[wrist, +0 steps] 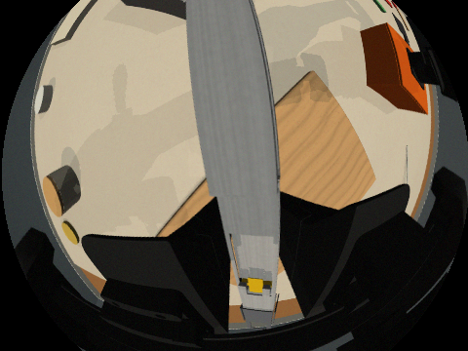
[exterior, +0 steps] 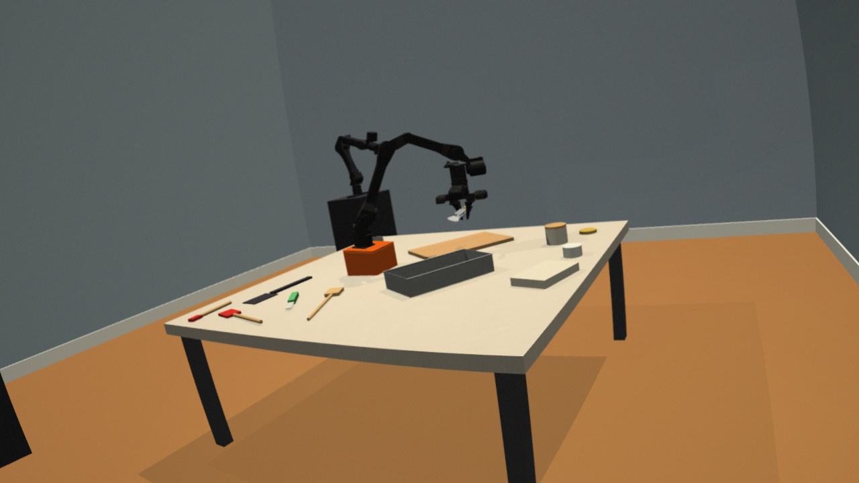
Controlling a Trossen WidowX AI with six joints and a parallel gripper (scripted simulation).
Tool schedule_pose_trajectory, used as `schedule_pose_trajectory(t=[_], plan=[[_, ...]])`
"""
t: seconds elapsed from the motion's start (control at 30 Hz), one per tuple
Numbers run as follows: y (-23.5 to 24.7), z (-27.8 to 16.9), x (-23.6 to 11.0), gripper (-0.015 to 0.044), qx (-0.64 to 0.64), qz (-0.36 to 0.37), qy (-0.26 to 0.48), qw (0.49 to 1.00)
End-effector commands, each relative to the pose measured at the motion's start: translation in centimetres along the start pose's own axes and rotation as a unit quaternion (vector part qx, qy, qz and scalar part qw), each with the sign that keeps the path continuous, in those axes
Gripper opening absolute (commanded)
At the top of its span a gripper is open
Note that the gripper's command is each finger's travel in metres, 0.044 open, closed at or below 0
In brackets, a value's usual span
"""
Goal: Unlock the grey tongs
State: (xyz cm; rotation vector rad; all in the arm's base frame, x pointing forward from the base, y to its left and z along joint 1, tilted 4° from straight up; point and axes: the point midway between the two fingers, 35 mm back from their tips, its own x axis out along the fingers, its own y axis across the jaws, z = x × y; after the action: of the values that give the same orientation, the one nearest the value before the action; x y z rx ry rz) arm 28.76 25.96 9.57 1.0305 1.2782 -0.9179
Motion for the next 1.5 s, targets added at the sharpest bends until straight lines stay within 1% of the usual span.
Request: schedule_pose_trajectory(t=[0.0,0.6,1.0,1.47], plan=[[-0.6,-2.3,-0.3,-0.0150,0.029,0.005,0.001,1.000],[-6.3,-12.5,-0.3,-0.0150,0.172,0.001,0.005,0.985],[-6.3,-12.6,-0.4,-0.0150,0.176,0.002,0.015,0.984],[-5.8,-12.6,-1.1,-0.0150,0.195,0.009,0.139,0.971]])
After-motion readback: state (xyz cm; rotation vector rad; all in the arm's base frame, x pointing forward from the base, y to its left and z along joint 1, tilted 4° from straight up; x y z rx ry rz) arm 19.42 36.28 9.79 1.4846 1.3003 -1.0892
